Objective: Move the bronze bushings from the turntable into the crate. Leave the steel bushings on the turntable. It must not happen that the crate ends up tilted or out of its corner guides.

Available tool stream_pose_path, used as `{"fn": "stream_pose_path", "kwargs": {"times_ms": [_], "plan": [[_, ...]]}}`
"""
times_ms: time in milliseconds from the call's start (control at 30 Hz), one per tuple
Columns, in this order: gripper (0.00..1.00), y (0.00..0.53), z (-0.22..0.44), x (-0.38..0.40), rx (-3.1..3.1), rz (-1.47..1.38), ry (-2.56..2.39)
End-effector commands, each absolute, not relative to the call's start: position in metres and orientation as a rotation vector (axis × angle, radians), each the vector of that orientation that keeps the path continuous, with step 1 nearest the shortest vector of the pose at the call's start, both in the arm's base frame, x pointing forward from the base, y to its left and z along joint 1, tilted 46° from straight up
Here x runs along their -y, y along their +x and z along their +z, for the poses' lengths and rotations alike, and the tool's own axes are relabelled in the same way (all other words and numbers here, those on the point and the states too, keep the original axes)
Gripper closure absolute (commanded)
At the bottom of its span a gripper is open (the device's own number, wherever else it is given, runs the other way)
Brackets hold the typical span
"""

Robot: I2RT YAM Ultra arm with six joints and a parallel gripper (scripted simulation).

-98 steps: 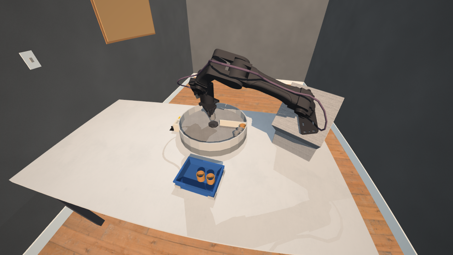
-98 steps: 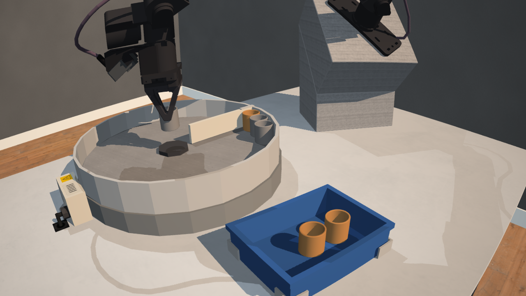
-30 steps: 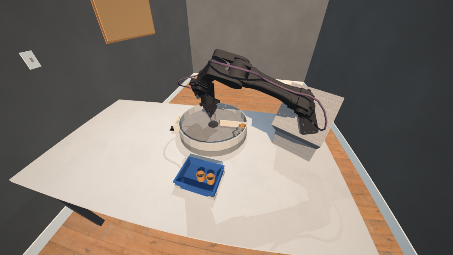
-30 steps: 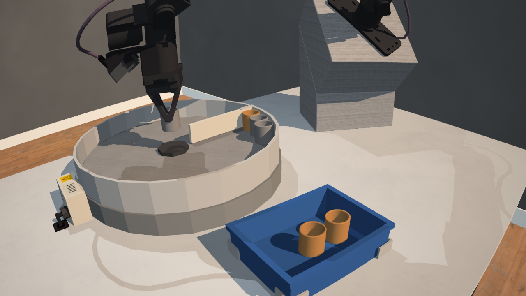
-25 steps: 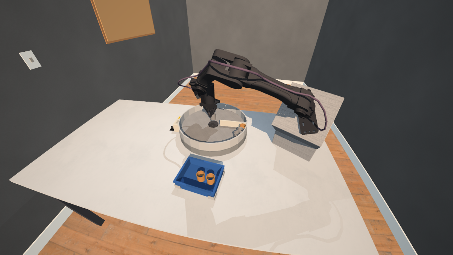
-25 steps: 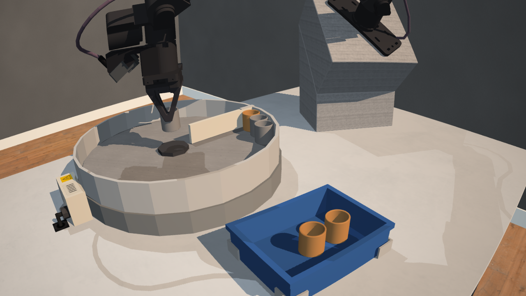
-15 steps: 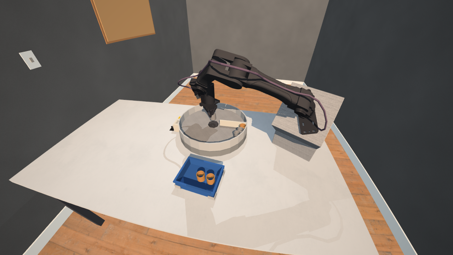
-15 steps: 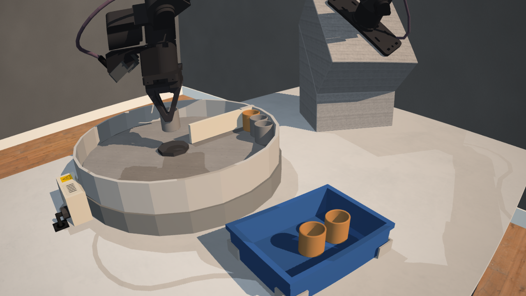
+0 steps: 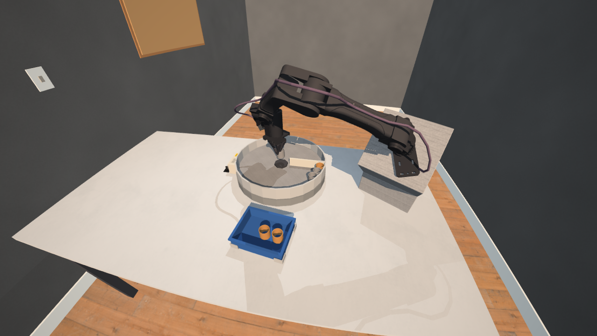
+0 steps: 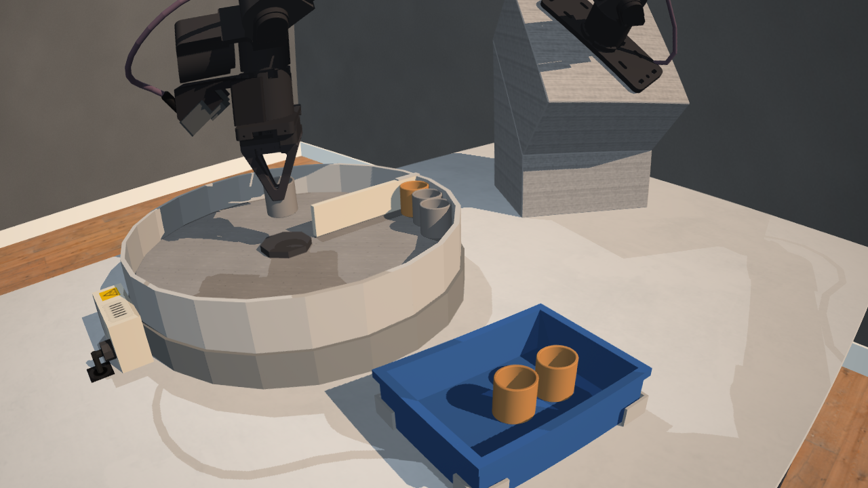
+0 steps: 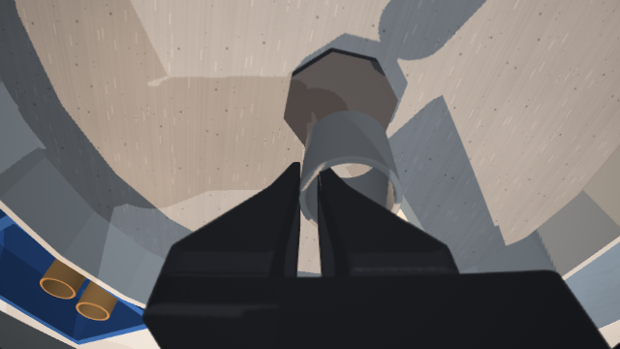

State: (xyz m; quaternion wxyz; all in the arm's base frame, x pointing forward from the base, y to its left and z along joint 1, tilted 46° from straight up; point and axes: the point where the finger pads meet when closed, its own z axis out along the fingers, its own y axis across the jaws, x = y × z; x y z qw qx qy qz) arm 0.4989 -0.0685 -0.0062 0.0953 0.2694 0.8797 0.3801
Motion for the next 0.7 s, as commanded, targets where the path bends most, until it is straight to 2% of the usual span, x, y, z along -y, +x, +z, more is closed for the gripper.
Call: {"fn": "stream_pose_path", "kwargs": {"times_ms": [0, 667], "plan": [[1.00, 0.500, -0.003, 0.090, -2.568, 1.109, 0.822], [1.00, 0.498, -0.027, 0.076, -2.596, 1.115, 0.857]]}}
